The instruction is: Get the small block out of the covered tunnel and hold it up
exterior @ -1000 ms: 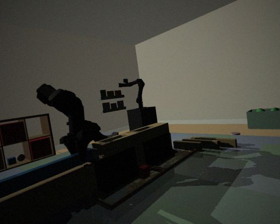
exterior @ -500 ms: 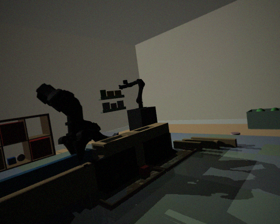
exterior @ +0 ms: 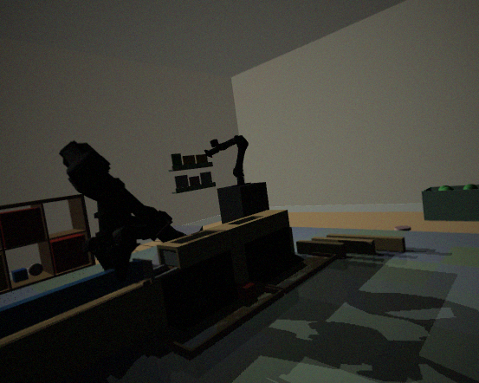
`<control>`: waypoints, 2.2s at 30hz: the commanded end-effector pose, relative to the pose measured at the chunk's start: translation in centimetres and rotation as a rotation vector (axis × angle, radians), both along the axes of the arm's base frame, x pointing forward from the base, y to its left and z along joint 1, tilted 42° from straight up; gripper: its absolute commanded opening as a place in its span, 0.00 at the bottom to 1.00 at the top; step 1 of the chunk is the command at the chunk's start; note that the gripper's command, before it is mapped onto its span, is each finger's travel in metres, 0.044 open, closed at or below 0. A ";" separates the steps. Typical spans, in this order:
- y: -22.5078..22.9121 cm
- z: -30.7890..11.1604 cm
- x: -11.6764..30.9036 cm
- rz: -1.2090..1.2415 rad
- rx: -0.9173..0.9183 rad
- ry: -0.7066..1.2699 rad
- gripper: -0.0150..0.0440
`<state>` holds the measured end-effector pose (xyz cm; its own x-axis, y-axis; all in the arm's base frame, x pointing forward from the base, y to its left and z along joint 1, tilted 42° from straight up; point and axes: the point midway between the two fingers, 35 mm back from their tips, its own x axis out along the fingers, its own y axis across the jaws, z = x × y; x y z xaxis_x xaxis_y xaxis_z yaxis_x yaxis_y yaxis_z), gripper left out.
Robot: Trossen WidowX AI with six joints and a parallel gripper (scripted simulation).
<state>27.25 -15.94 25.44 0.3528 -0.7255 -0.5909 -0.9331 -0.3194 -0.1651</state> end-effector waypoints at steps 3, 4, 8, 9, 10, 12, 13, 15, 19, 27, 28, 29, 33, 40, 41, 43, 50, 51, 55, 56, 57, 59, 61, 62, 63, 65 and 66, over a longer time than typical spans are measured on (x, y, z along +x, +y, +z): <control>0.1 -0.1 0.0 -0.001 0.000 -0.001 0.52; 0.2 -0.1 0.0 -0.001 0.000 -0.001 0.57; 0.8 0.6 -0.1 -0.009 0.000 -0.004 0.74; 1.0 0.9 -0.1 -0.012 0.000 -0.005 0.79; 1.3 1.2 -0.2 -0.015 -0.001 -0.006 0.83; 1.9 1.9 -0.3 -0.021 -0.003 -0.010 0.92; 2.2 2.3 -0.4 -0.024 -0.004 -0.011 0.97; 2.6 2.8 -0.6 -0.028 -0.006 -0.014 1.00; 3.7 0.7 -0.7 -0.024 0.001 -0.004 1.00; 5.0 0.0 -0.7 -0.019 0.001 -0.009 0.96; 5.0 0.0 -0.7 -0.019 0.001 -0.009 0.91; 5.0 0.0 -0.7 -0.019 0.001 -0.009 0.87; 5.0 0.0 -0.7 -0.019 0.001 -0.009 0.69; 5.0 0.0 -0.7 -0.019 0.001 -0.009 0.38; 5.0 0.0 -0.7 -0.019 0.001 -0.009 0.33; 5.0 0.0 -0.7 -0.019 0.001 -0.009 0.25; 5.0 0.0 -0.7 -0.019 0.001 -0.009 0.25; 5.0 0.0 -0.7 -0.019 0.001 -0.009 0.25; 4.8 0.0 -0.7 -0.020 0.003 -0.009 0.25; 4.9 -0.1 -0.8 -0.024 0.000 -0.008 0.30; 4.9 -0.1 -0.8 -0.024 0.000 -0.008 0.34; 4.9 -0.1 -0.8 -0.024 0.000 -0.008 0.43; 4.9 -0.1 -0.8 -0.024 0.000 -0.008 0.52; 5.0 0.0 -0.8 -0.024 0.000 -0.008 0.57; 5.1 0.1 -0.8 -0.024 0.001 -0.008 0.61; 5.4 0.4 -0.9 -0.025 0.001 -0.008 0.70; 5.6 0.6 -0.9 -0.026 0.002 -0.008 0.74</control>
